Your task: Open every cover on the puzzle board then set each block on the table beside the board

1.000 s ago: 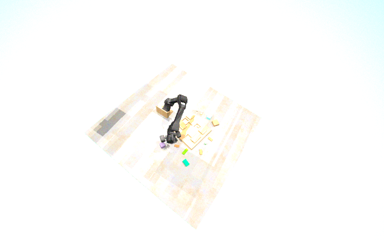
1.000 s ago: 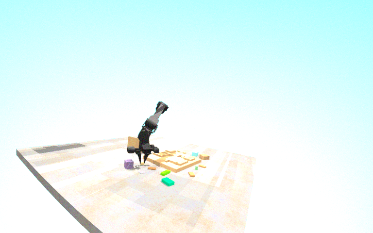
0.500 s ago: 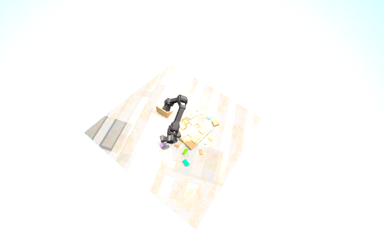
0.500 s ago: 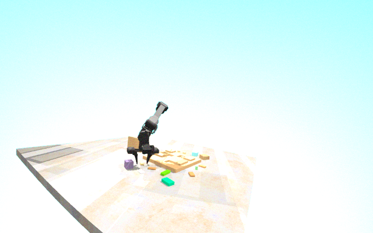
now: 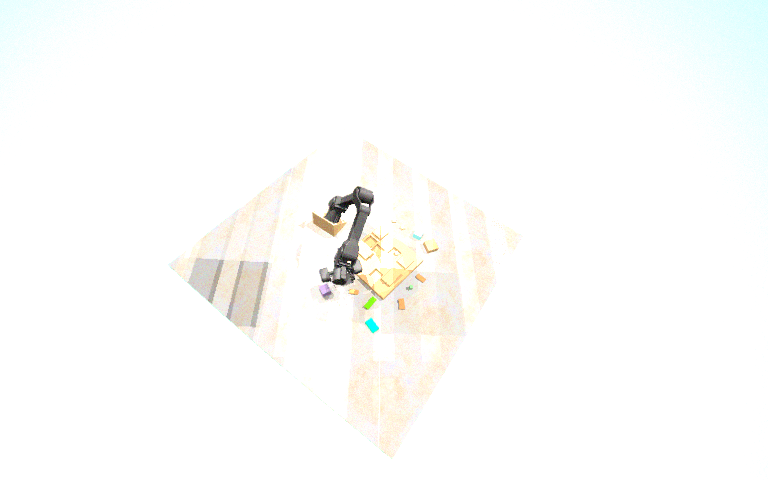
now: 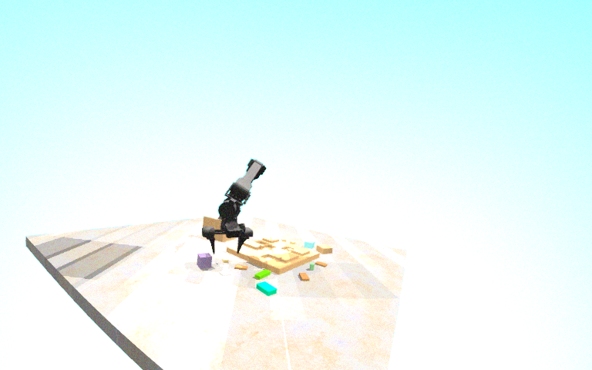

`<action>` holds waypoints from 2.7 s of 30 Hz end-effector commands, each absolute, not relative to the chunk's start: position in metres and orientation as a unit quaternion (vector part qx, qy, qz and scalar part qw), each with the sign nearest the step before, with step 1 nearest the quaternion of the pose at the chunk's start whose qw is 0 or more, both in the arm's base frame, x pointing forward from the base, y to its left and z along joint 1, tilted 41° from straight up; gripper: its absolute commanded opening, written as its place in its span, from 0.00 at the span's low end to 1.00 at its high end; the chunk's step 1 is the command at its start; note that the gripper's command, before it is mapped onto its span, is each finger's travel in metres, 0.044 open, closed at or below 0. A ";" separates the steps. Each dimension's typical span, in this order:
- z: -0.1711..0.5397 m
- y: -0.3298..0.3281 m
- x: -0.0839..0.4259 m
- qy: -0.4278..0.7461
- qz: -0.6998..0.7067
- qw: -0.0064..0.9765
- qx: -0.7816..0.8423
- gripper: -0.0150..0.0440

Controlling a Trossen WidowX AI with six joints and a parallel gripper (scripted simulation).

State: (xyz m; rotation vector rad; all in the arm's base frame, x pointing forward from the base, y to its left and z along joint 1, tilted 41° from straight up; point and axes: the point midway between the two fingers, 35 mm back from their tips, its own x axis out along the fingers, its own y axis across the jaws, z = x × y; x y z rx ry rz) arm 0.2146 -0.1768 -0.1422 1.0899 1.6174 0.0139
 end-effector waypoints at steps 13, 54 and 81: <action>-0.103 -0.208 0.210 0.686 0.005 0.563 0.461 1.00; 0.010 -0.102 0.328 0.604 0.320 0.719 0.122 0.25; 0.083 -0.002 0.365 0.682 0.057 0.590 0.428 0.25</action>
